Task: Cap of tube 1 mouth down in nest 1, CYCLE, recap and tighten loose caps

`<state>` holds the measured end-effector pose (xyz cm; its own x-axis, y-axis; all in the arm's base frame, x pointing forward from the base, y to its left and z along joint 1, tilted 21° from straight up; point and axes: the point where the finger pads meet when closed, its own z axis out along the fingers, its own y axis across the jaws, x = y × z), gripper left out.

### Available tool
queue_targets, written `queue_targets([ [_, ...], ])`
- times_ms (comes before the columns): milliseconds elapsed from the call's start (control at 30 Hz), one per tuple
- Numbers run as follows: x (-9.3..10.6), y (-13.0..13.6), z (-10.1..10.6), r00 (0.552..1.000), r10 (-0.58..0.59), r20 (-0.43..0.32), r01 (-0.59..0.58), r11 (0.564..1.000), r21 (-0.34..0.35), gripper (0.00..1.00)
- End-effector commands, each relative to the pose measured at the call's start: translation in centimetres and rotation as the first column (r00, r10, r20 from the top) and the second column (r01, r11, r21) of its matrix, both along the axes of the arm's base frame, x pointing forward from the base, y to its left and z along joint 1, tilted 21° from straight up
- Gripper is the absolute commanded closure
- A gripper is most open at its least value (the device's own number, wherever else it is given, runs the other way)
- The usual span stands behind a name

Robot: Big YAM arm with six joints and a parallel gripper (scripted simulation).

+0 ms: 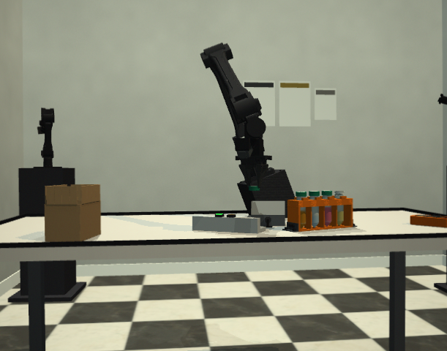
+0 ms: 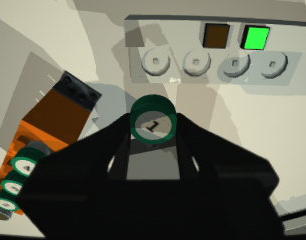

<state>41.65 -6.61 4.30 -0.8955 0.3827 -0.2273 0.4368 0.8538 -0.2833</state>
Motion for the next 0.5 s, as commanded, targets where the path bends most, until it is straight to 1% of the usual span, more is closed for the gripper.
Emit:
queue_targets([
  [0,1.8,1.1,4.3,0.998,-0.004,0.066,0.005,1.0,-0.003,1.0],
  [133,1.8,1.0,4.3,0.998,-0.006,0.066,0.006,1.0,-0.003,1.0],
  [167,-0.7,-0.1,1.2,0.999,-0.033,-0.017,0.033,0.999,-0.004,1.0],
  [233,-0.7,-0.1,1.2,0.999,-0.033,-0.017,0.033,0.999,-0.003,1.0],
  [267,-0.4,0.3,1.4,1.0,-0.019,-0.013,0.019,1.0,-0.003,1.0],
  [300,-0.7,1.8,0.9,0.994,0.093,-0.055,-0.094,0.996,-0.01,1.0],
  [367,-0.7,3.3,0.3,0.964,0.245,-0.1,-0.247,0.969,-0.014,1.0],
  [400,-0.8,4.1,0.0,0.943,0.31,-0.12,-0.313,0.95,-0.013,1.0],
  [433,-0.9,4.9,-0.3,0.927,0.35,-0.137,-0.355,0.935,-0.011,1.0],
  [467,-0.9,4.9,-0.3,0.909,0.389,-0.151,-0.395,0.919,-0.007,1.0],
])
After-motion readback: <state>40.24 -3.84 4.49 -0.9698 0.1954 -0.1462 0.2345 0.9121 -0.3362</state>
